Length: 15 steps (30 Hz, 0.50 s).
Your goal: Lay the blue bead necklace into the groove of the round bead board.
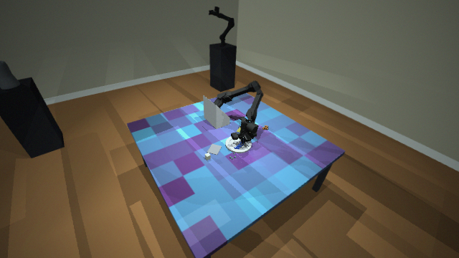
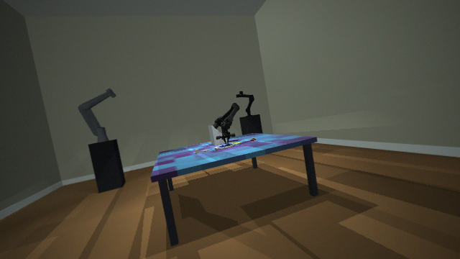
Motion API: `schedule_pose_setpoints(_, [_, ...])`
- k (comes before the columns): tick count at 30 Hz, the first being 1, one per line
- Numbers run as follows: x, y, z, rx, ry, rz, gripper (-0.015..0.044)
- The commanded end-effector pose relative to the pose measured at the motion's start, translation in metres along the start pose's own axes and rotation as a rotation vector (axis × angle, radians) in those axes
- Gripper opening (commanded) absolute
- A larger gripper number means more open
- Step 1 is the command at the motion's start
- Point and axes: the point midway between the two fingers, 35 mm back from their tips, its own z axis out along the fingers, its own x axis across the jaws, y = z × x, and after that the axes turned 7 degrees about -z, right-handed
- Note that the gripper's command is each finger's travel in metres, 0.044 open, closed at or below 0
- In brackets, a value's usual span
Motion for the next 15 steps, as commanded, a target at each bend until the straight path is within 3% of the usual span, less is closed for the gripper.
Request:
schedule_pose_setpoints(1, [0.001, 0.0, -0.004, 0.002, 0.003, -0.003, 0.0])
schedule_pose_setpoints(15, [-0.02, -0.034, -0.003, 0.003, 0.002, -0.001, 0.0])
